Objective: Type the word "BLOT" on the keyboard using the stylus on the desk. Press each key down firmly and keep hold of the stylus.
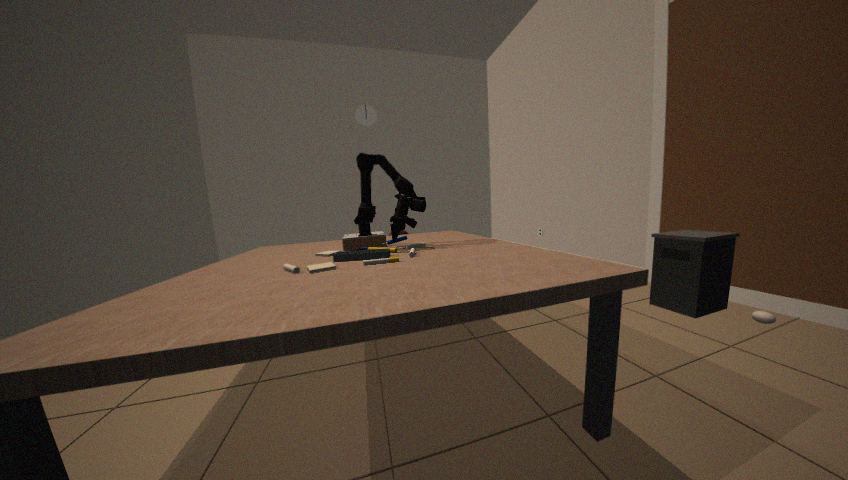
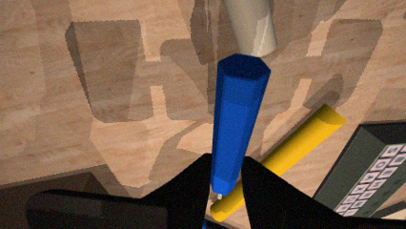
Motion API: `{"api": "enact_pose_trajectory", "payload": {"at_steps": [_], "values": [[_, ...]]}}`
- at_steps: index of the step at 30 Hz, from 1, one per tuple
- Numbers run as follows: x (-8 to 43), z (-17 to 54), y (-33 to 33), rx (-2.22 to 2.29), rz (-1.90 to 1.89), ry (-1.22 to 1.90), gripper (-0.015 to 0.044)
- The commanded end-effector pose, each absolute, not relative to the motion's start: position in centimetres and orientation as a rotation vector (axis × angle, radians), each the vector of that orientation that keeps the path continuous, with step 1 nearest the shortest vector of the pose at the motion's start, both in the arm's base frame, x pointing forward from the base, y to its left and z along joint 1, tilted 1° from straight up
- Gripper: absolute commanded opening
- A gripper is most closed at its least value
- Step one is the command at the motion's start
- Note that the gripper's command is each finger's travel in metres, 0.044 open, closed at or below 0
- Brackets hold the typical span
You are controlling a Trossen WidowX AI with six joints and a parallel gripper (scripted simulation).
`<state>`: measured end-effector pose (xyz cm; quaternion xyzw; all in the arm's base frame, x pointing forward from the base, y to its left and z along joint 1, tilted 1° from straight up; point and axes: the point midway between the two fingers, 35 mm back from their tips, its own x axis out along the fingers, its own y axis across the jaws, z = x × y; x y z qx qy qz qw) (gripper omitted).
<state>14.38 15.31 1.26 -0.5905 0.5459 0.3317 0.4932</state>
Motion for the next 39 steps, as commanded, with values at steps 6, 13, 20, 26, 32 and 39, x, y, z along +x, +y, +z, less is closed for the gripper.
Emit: {"api": "enact_pose_trajectory", "payload": {"at_steps": [6, 13, 20, 26, 32, 39], "values": [[19.1, 1.1, 15.5, -1.052, 0.554, 1.154, 0.0000], [22.7, 2.1, 14.8, -0.759, 0.368, 1.009, 0.0000], [26.0, 3.9, 13.3, -0.470, 0.191, 0.846, 0.0000], [28.4, 6.1, 11.2, -0.227, 0.049, 0.689, 0.0000], [30.0, 8.6, 8.6, 0.002, -0.077, 0.521, 0.0000], [30.1, 8.9, 8.3, 0.027, -0.090, 0.501, 0.0000]]}}
